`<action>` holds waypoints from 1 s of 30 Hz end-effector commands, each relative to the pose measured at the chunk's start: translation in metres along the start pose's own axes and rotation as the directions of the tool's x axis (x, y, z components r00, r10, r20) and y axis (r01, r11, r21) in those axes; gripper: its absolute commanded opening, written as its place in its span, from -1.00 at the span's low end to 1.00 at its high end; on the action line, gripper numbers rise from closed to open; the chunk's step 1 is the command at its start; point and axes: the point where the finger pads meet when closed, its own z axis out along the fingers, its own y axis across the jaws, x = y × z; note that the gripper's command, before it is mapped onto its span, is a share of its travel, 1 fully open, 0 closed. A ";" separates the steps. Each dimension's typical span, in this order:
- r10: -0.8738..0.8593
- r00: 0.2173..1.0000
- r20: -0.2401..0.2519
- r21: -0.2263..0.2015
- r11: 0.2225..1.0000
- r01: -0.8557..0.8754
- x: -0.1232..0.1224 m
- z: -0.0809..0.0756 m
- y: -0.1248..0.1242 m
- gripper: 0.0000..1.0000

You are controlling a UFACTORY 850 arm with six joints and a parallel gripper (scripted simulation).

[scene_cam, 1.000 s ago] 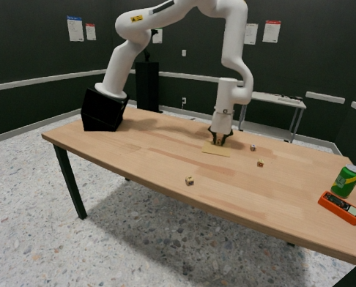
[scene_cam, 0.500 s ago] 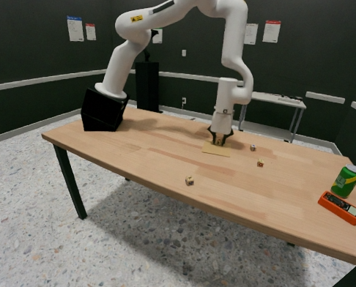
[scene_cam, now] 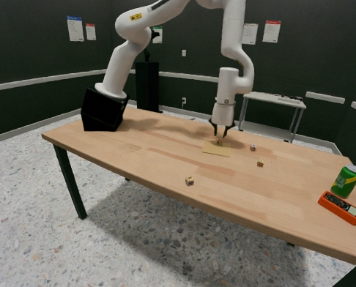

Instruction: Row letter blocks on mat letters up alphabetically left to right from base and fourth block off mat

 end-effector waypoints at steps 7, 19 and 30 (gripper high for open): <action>0.001 1.000 0.001 0.008 1.000 -0.001 0.000 -0.036 0.001 -0.14; 0.001 1.000 0.001 0.008 1.000 -0.001 0.000 -0.044 0.001 1.00; 0.001 1.000 0.001 0.008 1.000 -0.001 0.000 -0.044 0.001 1.00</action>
